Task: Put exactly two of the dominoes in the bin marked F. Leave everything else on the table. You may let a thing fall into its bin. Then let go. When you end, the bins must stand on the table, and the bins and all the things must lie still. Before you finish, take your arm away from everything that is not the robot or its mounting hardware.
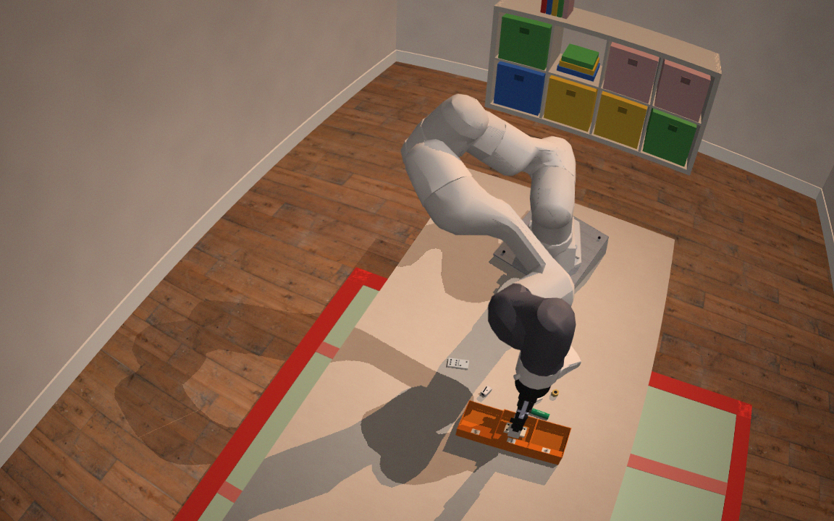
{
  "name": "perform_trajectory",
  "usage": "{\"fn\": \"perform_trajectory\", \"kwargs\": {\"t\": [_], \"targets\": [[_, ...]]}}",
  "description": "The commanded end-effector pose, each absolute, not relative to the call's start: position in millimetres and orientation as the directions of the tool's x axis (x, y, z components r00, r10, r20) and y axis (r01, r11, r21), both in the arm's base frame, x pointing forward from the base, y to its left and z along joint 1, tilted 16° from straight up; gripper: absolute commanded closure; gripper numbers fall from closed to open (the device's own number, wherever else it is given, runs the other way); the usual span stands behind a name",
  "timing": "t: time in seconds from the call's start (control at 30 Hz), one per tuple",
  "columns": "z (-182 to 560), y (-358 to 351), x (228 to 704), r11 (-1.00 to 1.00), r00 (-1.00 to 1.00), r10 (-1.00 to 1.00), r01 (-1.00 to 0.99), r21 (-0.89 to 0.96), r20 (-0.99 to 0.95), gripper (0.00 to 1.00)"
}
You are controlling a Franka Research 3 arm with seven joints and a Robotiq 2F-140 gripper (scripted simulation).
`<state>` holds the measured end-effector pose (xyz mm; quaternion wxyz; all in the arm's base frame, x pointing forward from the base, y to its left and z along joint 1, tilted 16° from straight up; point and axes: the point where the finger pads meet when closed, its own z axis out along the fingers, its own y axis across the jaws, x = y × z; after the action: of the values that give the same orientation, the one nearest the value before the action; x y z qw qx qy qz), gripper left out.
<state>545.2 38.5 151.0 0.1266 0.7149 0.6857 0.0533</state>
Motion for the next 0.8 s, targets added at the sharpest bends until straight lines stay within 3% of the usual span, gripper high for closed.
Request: {"fn": "perform_trajectory", "kwargs": {"t": [0.0, 0.1, 0.13, 0.77], "targets": [[151.4, 38.7, 547.1, -0.034, 0.060, 0.994, 0.965, 0.259, -0.095, 0.87], [151.4, 38.6, 547.0, -0.034, 0.060, 0.994, 0.965, 0.259, -0.095, 0.87], [151.4, 38.6, 547.0, -0.034, 0.060, 0.994, 0.965, 0.259, -0.095, 0.81], [154.0, 38.9, 546.4, -0.034, 0.060, 0.994, 0.965, 0.259, -0.095, 0.81]]}}
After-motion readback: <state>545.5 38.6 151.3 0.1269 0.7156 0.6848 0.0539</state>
